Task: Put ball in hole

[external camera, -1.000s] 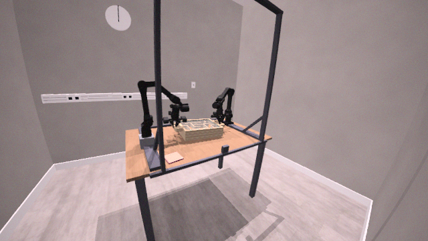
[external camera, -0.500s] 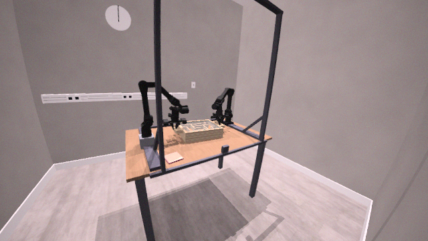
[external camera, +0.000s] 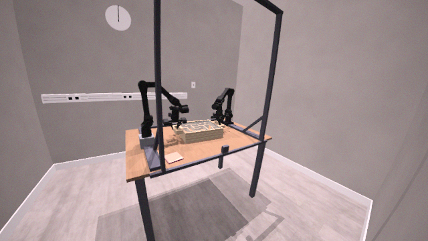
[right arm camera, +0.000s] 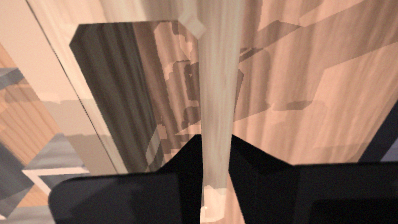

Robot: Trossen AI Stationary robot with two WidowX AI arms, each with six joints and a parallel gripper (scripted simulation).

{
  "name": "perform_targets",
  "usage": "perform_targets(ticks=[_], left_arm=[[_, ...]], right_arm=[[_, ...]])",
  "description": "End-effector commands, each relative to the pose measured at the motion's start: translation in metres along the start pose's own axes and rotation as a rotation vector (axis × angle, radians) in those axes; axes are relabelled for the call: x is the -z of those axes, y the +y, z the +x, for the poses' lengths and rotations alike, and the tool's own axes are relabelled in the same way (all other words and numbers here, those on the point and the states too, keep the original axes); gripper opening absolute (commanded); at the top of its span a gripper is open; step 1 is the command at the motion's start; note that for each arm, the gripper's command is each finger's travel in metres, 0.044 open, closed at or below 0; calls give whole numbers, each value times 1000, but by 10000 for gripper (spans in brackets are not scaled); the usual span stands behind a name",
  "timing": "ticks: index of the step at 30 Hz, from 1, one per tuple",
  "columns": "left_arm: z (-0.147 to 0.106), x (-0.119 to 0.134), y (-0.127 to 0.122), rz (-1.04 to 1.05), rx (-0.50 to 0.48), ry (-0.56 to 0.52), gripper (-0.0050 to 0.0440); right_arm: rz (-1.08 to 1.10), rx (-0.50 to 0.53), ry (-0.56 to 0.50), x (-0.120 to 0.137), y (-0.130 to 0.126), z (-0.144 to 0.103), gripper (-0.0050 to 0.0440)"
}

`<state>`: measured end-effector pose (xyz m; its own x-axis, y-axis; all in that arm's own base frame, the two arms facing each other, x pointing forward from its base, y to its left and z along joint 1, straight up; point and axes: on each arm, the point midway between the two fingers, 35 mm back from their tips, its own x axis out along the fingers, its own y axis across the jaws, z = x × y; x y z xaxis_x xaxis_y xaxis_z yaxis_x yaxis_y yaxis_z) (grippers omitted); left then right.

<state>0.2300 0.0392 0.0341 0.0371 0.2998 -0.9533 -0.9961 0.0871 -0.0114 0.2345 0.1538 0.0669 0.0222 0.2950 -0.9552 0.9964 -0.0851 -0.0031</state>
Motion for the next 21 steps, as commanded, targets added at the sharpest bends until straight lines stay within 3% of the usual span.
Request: perform_targets(ticks=[1,3,4,21], left_arm=[[-6,-3,-7,-9,28,-3,171],[-6,-3,-7,-9,28,-3,171],[-6,-3,-7,-9,28,-3,171],[-12,-3,-8,-14,36,-4,171]], right_arm=[[-21,-28,41,11,3,-12,-50],[-21,-28,41,11,3,-12,-50],[-21,-28,41,11,3,-12,171],[-7,1,20,4,-2,-3,171]])
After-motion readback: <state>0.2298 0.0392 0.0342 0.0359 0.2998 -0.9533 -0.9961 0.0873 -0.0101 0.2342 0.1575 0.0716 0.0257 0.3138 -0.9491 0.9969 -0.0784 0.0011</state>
